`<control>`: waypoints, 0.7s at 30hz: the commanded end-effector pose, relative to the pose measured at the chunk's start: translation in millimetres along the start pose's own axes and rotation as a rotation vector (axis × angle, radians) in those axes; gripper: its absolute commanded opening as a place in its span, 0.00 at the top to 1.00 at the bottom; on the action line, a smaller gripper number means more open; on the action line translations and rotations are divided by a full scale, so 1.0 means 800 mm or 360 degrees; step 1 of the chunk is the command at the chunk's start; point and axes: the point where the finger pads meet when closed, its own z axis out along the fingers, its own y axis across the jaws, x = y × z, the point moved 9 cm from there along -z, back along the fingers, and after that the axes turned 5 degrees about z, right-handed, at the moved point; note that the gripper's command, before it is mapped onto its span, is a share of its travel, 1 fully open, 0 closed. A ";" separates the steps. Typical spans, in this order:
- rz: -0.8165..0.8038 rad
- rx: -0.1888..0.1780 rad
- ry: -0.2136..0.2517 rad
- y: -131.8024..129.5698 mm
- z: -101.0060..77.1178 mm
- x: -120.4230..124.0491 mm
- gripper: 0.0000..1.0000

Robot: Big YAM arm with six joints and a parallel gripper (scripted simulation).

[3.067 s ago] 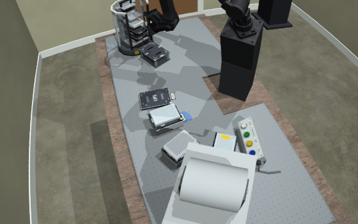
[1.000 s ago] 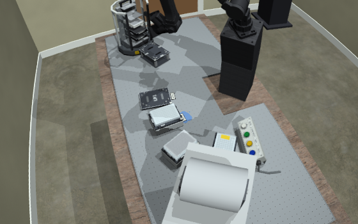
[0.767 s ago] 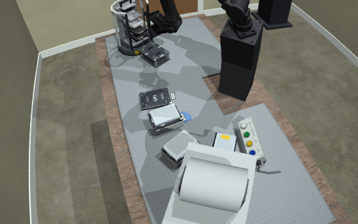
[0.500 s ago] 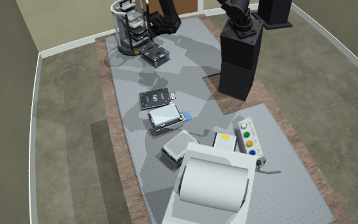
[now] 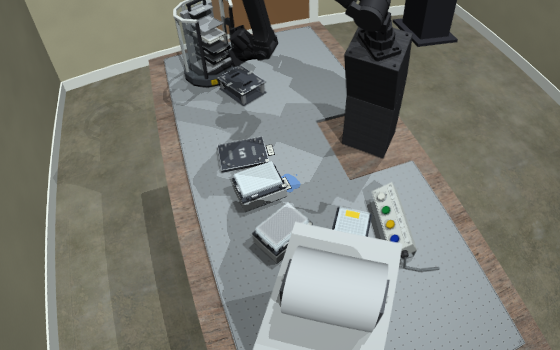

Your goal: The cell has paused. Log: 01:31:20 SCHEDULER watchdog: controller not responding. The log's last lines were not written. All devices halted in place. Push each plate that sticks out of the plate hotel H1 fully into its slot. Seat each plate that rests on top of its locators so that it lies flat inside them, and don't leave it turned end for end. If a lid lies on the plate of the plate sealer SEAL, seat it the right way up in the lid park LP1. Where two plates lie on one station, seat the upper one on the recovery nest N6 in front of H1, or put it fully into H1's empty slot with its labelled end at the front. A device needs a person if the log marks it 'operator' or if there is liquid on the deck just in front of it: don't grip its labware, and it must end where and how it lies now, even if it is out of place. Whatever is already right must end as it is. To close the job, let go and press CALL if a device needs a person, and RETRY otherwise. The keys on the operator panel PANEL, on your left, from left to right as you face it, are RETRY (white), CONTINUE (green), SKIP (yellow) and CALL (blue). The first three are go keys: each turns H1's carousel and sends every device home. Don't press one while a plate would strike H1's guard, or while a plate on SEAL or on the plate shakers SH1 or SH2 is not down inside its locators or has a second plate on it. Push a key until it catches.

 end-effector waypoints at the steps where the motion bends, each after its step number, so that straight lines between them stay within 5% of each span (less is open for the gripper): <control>1: -0.0003 0.0008 -0.0021 -0.004 0.012 -0.014 1.00; 21: -0.0006 0.0020 -0.0001 -0.010 0.038 -0.019 1.00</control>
